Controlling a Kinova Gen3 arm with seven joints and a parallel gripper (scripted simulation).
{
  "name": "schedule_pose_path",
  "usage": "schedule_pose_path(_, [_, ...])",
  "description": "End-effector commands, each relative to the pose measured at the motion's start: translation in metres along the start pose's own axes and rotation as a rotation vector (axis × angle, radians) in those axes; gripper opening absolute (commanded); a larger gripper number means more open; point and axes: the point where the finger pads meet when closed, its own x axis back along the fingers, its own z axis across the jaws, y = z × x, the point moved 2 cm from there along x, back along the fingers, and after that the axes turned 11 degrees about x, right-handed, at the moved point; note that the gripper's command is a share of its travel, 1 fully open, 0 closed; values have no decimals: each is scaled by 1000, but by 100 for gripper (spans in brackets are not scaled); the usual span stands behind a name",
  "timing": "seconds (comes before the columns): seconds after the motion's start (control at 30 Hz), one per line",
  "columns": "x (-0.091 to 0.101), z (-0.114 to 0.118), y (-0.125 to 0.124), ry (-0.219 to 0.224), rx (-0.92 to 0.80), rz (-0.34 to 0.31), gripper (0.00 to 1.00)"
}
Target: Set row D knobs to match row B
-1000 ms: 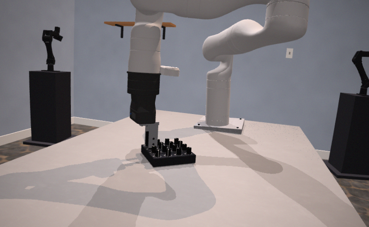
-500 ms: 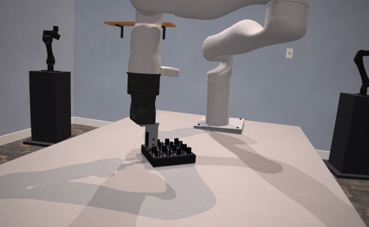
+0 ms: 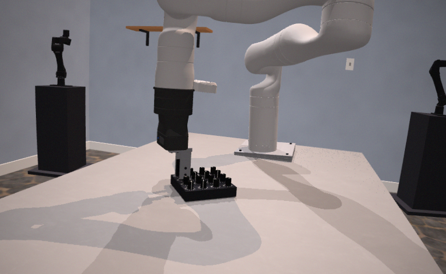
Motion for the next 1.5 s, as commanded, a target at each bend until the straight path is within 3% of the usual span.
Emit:
schedule_pose_path(0.0, [1,0,0,1,0,-1,46])
schedule_pose_path(0.33, [1,0,0,1,0,-1,46])
schedule_pose_path(0.37, [1,0,0,1,0,-1,30])
schedule_pose_path(1.47, [1,0,0,1,0,-1,30])
